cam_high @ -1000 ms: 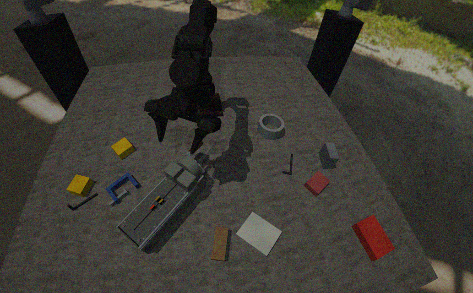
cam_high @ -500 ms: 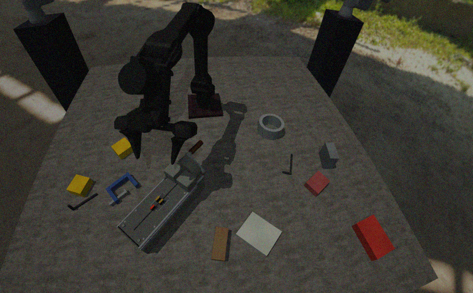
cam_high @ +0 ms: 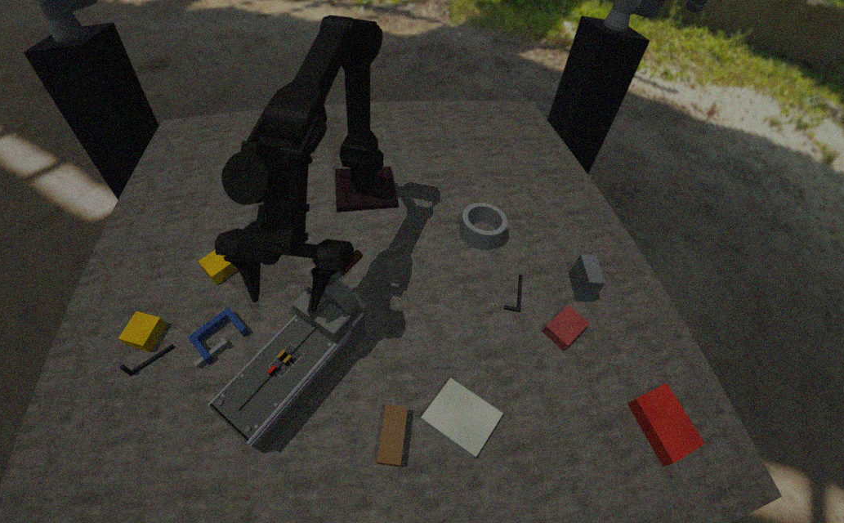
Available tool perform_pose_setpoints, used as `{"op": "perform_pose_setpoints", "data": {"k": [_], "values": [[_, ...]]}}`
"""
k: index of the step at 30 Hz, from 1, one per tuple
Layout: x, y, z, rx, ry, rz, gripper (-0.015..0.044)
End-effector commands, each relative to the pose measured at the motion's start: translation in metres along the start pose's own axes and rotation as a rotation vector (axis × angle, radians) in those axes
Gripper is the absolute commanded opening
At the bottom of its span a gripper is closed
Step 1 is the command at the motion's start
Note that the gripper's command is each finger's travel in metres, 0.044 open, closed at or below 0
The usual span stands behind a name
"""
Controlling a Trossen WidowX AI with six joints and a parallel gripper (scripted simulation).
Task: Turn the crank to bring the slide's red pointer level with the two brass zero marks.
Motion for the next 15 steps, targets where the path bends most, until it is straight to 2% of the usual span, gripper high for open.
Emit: {"op": "perform_pose_setpoints", "data": {"k": [1,11,15], "values": [[-0.003,0.002,0.0,0.006,-0.005,0.005,0.044],[-0.002,0.001,0.001,0.006,-0.005,0.005,0.044],[0.01,-0.012,0.002,0.004,-0.003,0.004,0.044]]}}
Point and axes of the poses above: the point midway between the two fingers, 35 mm back from their tips, its own y axis out along the fingers, its own z axis across the jaws, x = y × z, the point moved 1 cm from there along -y, back along the fingers, and after that the axes turned 5 degrees about y, right-handed, at the moved point
